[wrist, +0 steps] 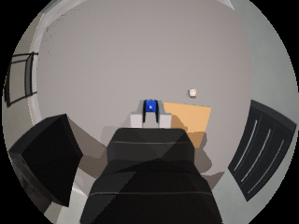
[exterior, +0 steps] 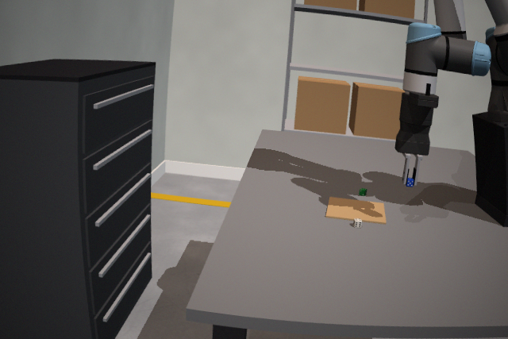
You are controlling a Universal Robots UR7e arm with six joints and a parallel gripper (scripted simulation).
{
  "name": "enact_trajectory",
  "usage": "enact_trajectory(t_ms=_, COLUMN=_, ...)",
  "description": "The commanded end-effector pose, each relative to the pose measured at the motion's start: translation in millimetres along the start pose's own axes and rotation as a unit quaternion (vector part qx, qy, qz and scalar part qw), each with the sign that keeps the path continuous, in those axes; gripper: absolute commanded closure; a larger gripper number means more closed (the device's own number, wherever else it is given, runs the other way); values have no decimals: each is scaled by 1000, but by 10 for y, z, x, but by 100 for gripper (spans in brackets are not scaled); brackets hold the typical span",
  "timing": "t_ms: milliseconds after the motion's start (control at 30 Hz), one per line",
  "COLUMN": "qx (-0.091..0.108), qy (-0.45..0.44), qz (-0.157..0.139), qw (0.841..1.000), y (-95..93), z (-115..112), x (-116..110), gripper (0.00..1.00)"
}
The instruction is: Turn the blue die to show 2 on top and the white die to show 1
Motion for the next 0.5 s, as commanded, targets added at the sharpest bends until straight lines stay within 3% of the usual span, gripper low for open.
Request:
enact_trajectory(t_ms=0, qx=0, qy=5, qz=0, qw=1000, y=0, z=8, x=3, gripper=66)
enact_trajectory(t_ms=233, qx=0, qy=37, qz=0, qw=999, y=-12, z=46, x=20, gripper=66)
enact_trajectory(t_ms=467, qx=0, qy=144, qz=0, qw=990, y=-49, z=172, x=83, gripper=66)
Point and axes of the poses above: the point where the finger pads meet when closed, its own y axis back along the fingers, its own z axis across the jaws, x = y × z, the point moved 3 cm from there along y, back along the fingers, and after that the axes turned 15 degrees about y, right-handed, at the moved point
